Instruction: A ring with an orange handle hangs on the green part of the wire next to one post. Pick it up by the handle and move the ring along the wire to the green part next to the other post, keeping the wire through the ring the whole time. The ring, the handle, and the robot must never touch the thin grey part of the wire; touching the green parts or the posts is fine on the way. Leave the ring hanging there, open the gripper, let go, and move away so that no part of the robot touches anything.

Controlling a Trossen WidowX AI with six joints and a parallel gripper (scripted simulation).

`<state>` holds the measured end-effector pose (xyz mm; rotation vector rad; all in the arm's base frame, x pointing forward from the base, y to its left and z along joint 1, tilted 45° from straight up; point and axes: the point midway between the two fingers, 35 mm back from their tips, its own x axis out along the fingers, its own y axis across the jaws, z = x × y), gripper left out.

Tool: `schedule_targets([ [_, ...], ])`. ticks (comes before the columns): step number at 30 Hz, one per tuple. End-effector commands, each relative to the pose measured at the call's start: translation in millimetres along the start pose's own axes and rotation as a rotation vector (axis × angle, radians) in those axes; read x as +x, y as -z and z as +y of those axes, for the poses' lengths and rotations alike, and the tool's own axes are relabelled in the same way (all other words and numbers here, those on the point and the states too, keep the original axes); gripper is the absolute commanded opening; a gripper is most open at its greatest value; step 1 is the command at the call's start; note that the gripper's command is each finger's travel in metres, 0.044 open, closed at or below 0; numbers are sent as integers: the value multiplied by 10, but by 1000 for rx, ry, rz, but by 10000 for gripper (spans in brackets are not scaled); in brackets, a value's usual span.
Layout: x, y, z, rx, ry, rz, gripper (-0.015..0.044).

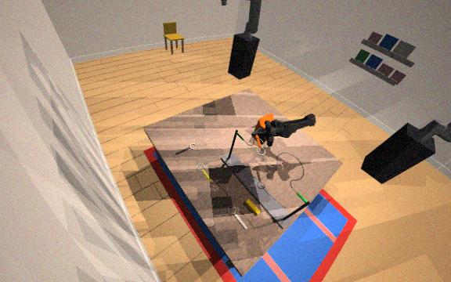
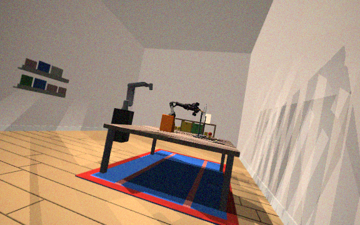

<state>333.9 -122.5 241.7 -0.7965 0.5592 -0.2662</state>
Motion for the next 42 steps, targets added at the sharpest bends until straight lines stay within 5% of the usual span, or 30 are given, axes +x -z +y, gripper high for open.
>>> schedule_targets([
  [1, -35, -21, -104, -28, 27, 0, -150],
  [21, -58, -43, -190, 20, 1, -6, -150],
  [42, -51, -93, 57, 385, -201, -53, -150],
])
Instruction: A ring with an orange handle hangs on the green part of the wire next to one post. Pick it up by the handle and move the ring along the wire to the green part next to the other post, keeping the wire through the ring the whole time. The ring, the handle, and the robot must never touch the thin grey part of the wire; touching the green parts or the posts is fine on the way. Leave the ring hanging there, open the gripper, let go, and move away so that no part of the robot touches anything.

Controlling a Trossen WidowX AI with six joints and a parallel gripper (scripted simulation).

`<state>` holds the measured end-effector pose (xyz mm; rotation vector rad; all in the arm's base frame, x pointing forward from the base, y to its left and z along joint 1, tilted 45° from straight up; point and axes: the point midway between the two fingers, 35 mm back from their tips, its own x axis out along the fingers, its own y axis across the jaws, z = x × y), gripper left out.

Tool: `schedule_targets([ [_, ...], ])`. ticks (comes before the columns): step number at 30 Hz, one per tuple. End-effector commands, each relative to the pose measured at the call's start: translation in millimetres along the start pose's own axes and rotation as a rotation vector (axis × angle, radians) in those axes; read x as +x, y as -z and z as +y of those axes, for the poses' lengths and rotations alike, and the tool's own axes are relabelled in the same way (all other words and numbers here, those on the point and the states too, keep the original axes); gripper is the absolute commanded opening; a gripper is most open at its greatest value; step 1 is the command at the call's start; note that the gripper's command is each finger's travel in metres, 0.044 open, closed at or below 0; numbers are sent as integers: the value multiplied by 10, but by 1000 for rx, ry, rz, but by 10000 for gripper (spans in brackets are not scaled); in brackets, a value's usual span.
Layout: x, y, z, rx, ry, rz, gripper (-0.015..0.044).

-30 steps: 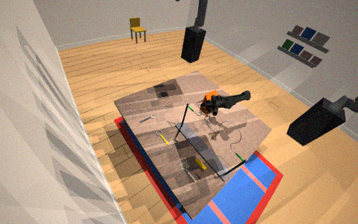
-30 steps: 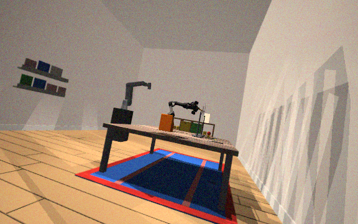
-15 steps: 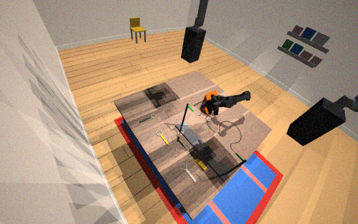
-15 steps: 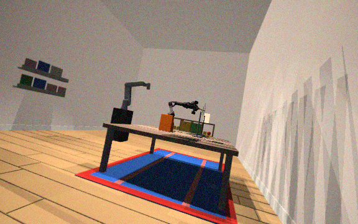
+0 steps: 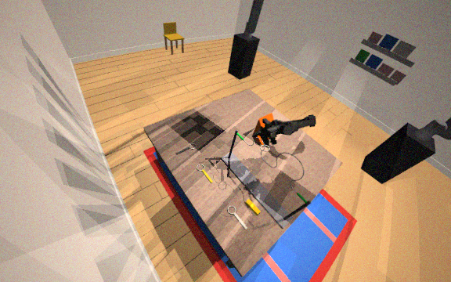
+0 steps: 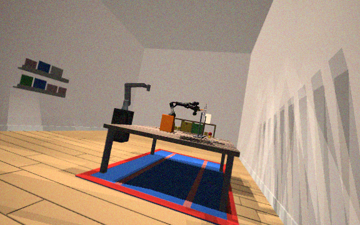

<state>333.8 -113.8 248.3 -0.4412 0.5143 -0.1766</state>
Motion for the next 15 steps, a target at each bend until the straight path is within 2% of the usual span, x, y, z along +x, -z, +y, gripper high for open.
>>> schedule_targets([
  [1, 21, 10, 59, 84, -45, -4, -150],
  [15, 24, -36, 279, 379, -206, -40, -150],
])
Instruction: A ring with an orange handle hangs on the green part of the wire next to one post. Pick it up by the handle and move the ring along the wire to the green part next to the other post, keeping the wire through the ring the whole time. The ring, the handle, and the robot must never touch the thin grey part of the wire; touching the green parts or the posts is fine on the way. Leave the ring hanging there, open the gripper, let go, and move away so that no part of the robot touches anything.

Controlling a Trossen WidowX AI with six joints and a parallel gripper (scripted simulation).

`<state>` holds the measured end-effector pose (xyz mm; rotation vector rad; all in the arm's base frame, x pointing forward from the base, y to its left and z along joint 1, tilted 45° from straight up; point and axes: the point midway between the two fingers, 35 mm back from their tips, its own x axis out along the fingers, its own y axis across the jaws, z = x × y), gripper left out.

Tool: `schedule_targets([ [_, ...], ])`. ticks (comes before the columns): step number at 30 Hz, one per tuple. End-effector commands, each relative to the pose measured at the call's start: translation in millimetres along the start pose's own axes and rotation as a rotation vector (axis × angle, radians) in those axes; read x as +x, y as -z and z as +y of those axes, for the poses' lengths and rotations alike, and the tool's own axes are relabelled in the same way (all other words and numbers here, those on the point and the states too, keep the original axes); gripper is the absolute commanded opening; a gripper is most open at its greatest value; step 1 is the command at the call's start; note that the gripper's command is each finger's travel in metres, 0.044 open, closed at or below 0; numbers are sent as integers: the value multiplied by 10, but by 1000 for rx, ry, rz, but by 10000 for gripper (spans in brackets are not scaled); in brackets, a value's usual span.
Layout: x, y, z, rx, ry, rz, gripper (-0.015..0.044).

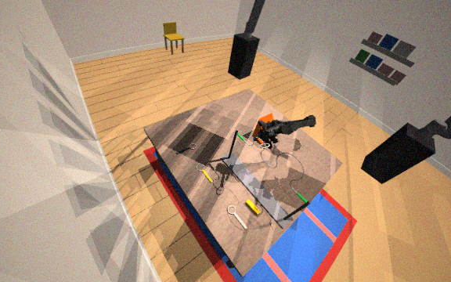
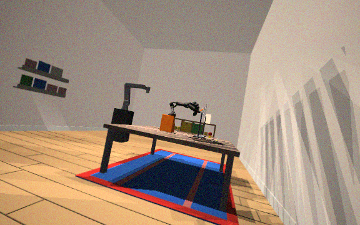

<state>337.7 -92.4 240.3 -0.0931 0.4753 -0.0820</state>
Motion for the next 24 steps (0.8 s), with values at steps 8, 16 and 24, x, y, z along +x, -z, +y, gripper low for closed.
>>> schedule_targets([
  [8, 28, -1, 173, 235, -126, -24, -150],
  [16, 23, -39, 297, 404, -219, -45, -150],
  [24, 6, -97, 412, 573, -311, -67, -150],
])
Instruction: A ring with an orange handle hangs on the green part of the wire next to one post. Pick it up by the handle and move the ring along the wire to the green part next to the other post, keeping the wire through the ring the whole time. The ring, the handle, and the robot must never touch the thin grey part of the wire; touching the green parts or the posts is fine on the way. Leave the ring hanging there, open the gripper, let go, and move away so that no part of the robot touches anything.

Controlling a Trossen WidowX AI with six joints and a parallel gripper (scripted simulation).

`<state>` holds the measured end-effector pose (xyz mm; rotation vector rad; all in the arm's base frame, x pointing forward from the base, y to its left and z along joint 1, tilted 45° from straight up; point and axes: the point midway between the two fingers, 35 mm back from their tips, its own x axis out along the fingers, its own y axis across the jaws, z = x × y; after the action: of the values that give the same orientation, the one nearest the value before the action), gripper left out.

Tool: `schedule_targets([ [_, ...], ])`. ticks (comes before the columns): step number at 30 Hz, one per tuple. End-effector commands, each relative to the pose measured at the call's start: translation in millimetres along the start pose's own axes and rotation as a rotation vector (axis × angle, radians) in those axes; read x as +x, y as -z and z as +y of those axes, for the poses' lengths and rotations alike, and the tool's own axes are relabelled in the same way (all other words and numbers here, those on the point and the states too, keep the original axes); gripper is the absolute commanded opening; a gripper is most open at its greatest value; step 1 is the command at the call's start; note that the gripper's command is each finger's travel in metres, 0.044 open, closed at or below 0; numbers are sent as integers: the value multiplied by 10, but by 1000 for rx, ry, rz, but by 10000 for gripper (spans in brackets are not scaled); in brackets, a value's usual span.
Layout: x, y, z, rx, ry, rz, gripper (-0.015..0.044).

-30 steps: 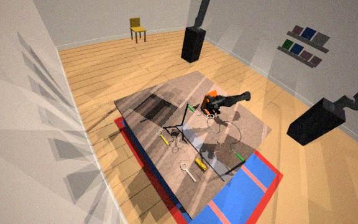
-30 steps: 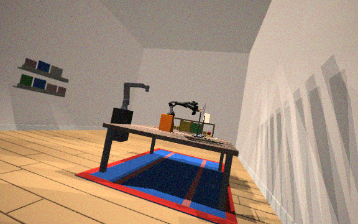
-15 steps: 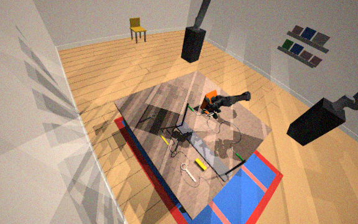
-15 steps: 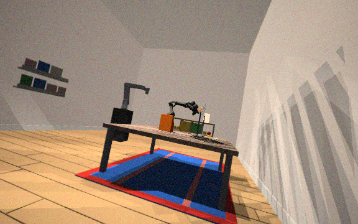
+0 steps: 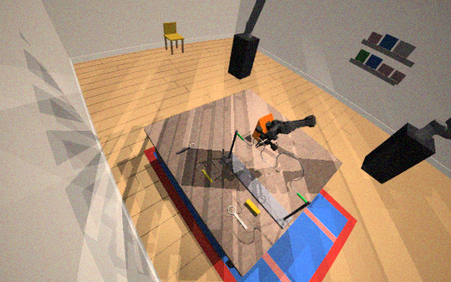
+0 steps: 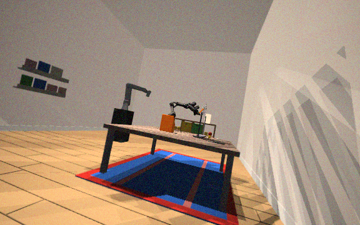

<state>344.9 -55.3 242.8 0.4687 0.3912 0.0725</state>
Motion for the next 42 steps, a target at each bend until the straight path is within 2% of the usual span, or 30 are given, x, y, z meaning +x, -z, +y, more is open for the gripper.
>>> schedule_targets([
  [1, 6, 6, 62, 84, -46, -9, -150],
  [42, -86, -283, 611, 930, -508, -118, -150],
])
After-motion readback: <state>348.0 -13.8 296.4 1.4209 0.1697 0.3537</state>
